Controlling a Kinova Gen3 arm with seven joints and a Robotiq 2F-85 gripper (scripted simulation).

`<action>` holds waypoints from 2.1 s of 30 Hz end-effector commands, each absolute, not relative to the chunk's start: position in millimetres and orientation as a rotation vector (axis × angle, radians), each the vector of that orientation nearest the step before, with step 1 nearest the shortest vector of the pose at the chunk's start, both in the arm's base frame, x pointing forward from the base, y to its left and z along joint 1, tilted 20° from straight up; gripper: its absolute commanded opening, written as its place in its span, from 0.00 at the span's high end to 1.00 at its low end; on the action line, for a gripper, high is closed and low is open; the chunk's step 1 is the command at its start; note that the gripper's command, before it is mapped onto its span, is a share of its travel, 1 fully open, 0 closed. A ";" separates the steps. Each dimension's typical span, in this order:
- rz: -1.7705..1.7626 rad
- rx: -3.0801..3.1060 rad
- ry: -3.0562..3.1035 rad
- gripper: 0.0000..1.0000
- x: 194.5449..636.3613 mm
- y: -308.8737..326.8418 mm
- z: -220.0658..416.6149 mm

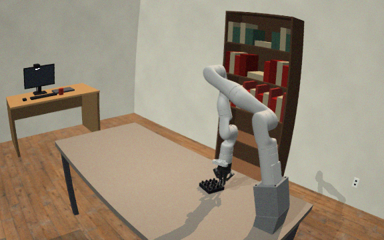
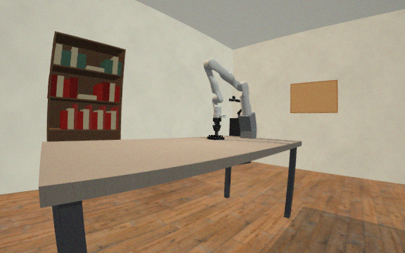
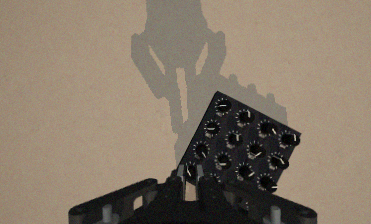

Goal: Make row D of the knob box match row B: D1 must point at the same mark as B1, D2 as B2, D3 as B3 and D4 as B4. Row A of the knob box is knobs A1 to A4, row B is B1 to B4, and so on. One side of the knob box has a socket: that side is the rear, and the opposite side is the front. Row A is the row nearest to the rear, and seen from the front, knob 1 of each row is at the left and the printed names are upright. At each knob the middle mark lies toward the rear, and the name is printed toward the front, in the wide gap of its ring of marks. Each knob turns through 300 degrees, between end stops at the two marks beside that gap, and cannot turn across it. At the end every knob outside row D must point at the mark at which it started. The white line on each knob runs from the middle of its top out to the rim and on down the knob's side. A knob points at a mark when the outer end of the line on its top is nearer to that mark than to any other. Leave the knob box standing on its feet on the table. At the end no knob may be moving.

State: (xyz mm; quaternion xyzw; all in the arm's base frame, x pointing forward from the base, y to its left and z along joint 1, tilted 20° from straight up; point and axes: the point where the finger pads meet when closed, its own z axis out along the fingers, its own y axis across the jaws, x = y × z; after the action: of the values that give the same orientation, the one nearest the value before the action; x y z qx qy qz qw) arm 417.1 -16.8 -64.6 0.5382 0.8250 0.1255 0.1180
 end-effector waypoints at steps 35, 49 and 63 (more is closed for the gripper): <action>0.193 0.483 2.777 0.92 415.3 -17.0 -65.8; 0.149 0.216 2.802 0.92 415.2 -16.9 -65.8; 0.132 0.118 2.806 0.92 415.2 -16.9 -65.8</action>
State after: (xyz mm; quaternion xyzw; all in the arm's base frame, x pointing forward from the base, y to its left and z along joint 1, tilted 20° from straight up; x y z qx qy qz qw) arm 418.0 -17.7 -64.3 0.0506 0.9836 0.0473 0.1664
